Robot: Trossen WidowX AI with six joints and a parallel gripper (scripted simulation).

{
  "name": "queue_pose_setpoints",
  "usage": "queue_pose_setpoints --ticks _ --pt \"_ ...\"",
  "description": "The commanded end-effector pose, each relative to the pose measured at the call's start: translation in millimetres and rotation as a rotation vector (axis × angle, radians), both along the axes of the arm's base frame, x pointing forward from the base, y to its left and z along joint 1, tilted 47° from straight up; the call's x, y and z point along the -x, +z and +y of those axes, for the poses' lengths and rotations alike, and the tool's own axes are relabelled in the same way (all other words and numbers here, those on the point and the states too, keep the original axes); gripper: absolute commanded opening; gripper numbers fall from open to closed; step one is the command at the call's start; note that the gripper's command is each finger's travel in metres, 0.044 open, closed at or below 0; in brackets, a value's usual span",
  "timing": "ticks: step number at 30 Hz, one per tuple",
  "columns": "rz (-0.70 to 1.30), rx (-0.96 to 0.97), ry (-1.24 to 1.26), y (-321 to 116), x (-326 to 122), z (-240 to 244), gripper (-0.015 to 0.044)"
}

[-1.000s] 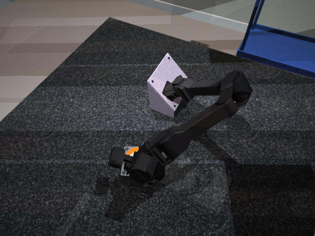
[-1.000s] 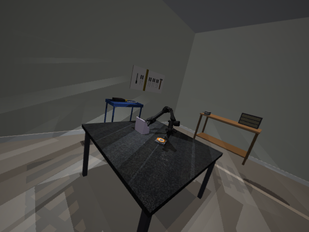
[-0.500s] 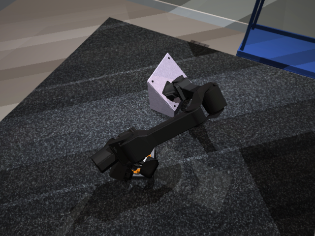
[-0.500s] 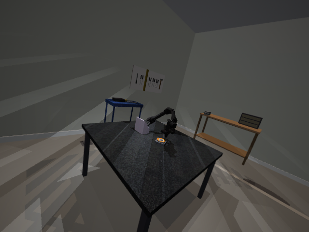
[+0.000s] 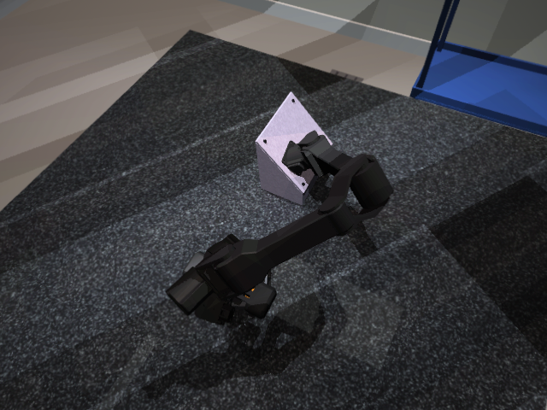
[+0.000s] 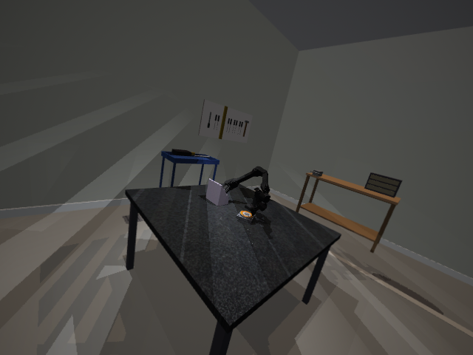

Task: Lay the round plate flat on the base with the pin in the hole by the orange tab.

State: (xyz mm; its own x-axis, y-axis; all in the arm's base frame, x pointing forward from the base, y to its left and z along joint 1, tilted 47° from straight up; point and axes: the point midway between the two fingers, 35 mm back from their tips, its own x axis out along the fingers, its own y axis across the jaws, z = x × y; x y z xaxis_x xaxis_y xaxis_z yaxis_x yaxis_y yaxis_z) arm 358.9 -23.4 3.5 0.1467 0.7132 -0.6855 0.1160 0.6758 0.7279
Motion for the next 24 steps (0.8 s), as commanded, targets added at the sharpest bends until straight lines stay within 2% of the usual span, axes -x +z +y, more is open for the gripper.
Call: queue_pose_setpoints --ticks 1,24 --pt "-0.002 -0.005 -0.01 -0.1 -0.2 1.8 0.0" --pt "-0.001 -0.006 -0.01 14.0 11.2 18.3 0.0"
